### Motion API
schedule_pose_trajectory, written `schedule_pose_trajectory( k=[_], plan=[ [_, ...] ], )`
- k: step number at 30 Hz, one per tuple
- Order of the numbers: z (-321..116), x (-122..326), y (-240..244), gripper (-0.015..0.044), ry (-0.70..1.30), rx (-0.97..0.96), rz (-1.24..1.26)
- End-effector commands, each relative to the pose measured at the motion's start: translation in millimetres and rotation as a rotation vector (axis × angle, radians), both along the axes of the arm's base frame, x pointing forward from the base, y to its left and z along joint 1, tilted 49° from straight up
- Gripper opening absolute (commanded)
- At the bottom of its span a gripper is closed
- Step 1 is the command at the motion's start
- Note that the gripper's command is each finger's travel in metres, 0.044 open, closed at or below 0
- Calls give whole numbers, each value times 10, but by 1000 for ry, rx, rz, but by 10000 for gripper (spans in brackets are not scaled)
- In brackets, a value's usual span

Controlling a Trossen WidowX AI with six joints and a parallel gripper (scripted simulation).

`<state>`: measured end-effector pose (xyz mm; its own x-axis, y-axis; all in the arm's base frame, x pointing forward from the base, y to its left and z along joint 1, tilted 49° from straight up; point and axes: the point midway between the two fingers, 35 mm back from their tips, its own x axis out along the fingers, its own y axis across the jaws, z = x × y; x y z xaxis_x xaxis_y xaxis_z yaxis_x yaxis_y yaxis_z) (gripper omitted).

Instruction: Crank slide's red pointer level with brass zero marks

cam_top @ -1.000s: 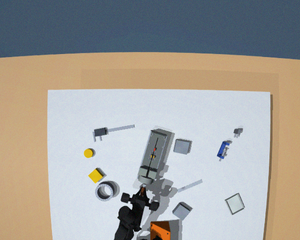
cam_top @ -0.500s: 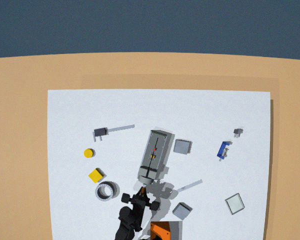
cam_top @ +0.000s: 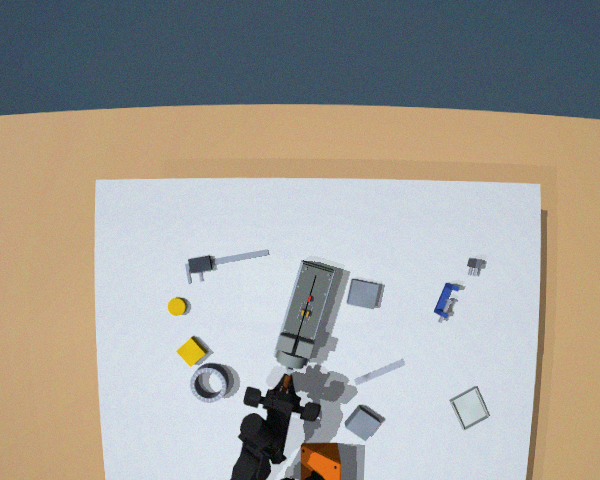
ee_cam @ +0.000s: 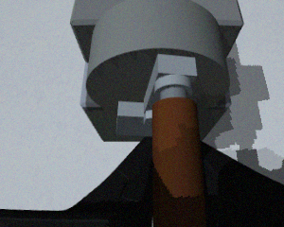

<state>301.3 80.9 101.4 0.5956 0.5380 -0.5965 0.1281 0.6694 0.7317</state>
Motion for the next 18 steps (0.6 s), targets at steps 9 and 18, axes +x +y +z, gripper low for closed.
schedule_pose_trajectory(
  k=[9,18],
  plan=[
    [-96,-20,-55,0,16,-12,-19],
    [-120,-24,-59,0,16,-12,-19]
  ],
)
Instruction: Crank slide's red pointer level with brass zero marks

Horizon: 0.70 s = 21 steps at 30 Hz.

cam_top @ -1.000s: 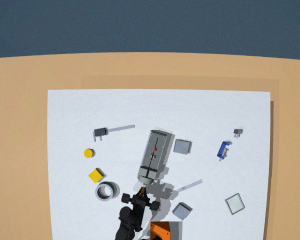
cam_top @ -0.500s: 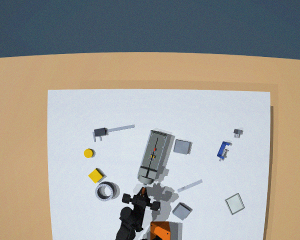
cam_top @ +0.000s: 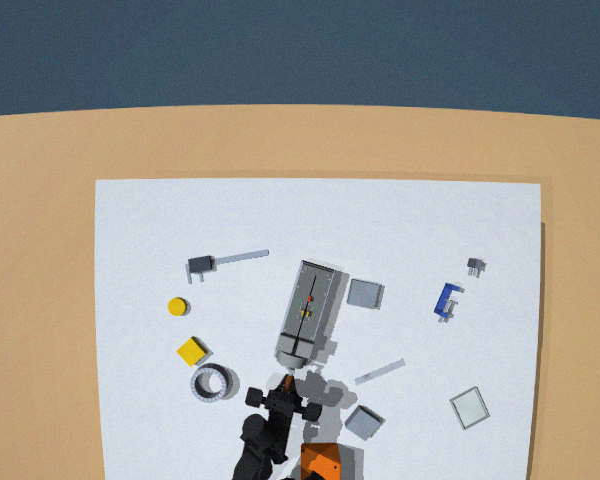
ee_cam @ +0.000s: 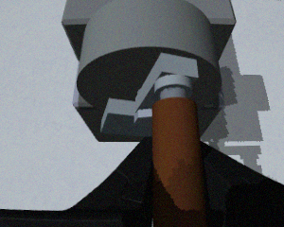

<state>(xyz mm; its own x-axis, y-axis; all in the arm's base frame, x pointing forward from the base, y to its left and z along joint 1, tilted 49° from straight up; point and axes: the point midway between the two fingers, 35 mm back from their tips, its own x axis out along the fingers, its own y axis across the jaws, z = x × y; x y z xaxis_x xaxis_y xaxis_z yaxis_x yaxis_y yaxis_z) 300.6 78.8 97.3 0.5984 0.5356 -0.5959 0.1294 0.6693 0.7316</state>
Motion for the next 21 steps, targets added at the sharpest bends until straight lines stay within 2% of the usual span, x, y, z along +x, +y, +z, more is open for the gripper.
schedule_pose_trajectory(
  k=[1,21],
  plan=[
    [-83,-18,-38,0,18,-12,-15],
    [-160,-31,-38,0,18,-12,-15]
  ],
)
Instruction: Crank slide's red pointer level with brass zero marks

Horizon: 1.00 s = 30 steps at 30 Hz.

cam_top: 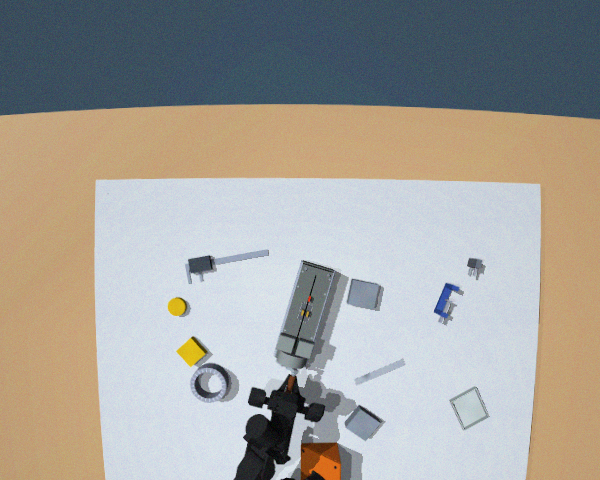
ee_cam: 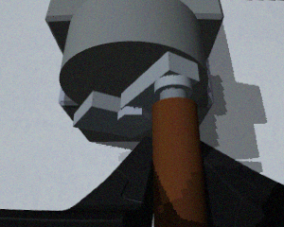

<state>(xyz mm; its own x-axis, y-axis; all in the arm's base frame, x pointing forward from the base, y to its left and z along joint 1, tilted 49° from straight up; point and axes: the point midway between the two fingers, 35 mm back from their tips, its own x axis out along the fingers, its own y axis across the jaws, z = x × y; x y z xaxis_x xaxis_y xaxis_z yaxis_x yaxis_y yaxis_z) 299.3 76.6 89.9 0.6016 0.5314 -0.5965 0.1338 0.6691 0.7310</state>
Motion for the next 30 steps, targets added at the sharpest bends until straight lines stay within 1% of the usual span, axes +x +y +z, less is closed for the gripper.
schedule_pose_trajectory(
  k=[1,18,30],
  plan=[
    [-91,-18,-15,0,17,-11,-9],
    [-211,-41,31,0,17,-11,-9],
    [-320,-64,155,0,17,-10,-9]
  ],
)
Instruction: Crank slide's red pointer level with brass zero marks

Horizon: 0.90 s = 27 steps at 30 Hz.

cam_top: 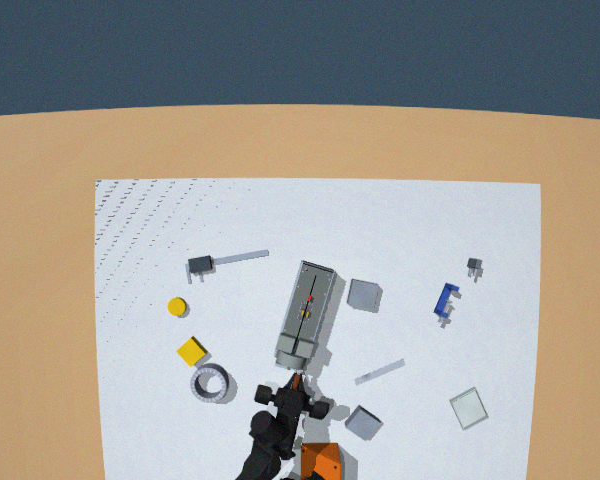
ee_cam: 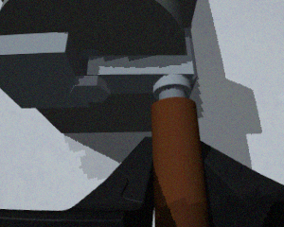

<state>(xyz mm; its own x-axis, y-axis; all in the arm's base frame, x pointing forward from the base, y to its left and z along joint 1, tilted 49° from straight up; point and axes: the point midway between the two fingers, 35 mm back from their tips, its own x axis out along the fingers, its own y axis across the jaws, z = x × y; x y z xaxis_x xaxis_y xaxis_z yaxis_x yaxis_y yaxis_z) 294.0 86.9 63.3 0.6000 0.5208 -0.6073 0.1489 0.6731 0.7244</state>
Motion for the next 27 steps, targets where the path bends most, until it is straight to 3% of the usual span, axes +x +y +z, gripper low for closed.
schedule_pose_trajectory(
  k=[1,27],
  plan=[
    [-60,-12,67,0,6,-2,1],
    [-6,1,425,0,6,0,1]
  ],
)
